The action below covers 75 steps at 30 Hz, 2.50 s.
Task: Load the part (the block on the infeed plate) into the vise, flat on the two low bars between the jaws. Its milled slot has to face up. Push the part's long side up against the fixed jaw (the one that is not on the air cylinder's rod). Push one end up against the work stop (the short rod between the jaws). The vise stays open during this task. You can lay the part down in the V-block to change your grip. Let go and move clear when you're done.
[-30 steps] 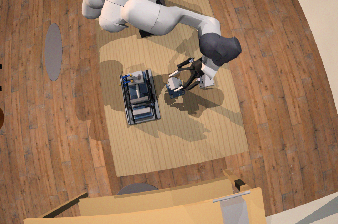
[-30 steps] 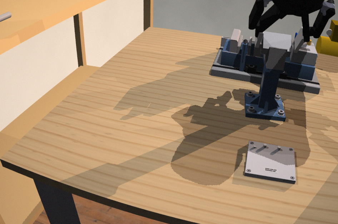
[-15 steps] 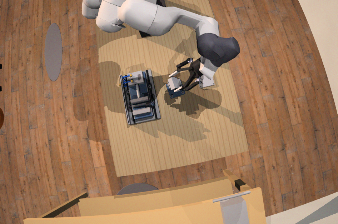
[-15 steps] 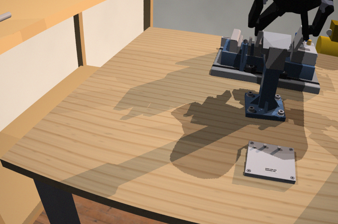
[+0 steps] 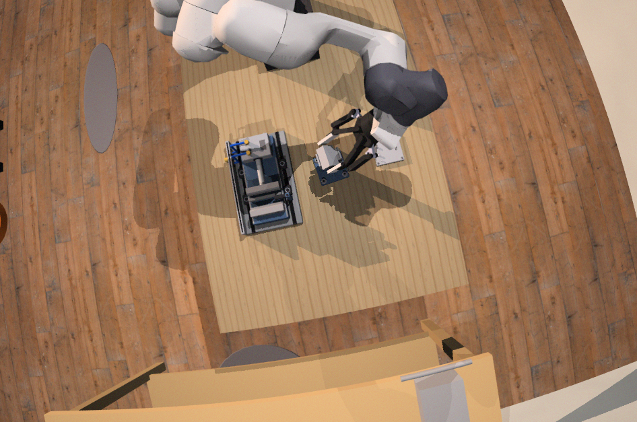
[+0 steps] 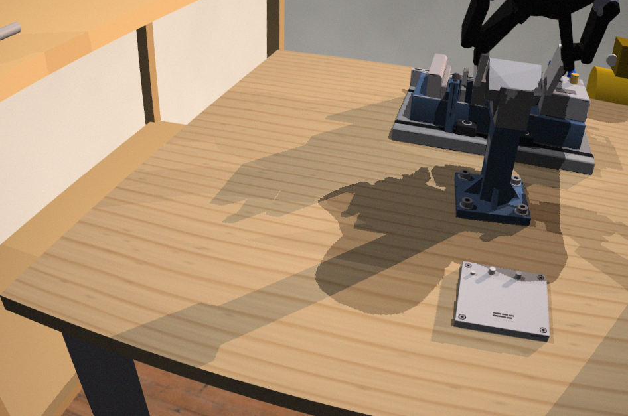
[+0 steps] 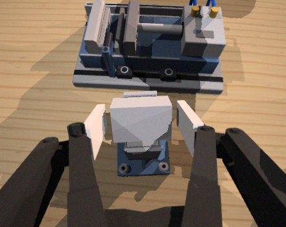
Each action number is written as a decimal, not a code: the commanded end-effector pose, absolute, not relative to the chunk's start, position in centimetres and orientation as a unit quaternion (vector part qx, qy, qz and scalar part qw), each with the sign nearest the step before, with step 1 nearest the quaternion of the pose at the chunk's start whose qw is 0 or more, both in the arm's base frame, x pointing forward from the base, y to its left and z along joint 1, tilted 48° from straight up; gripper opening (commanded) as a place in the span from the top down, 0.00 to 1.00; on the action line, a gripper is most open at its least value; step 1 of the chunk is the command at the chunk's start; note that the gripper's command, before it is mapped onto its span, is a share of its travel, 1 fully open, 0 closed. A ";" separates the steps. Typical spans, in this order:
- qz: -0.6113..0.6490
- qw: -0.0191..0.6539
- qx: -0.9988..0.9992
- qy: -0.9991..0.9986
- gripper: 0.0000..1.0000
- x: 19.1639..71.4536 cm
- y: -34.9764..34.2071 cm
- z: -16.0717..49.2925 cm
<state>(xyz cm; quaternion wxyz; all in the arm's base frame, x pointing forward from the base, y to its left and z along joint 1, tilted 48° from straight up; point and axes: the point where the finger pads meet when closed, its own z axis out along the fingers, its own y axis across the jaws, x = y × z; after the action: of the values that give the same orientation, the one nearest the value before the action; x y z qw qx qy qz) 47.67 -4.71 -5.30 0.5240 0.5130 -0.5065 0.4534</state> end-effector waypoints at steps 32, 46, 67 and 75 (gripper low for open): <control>0.395 0.462 0.560 -0.563 0.49 47.7 -4.7 -5.1; 0.360 0.427 0.583 -0.590 0.49 47.7 -4.8 -4.8; 0.288 0.354 0.622 -0.636 0.49 47.7 -5.1 -4.3; 0.261 0.326 0.634 -0.651 0.49 47.7 -5.3 -4.1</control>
<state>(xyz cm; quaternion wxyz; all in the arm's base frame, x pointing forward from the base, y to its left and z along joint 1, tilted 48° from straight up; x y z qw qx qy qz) 47.59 -5.95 -3.48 0.3405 0.6143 -0.6547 0.2794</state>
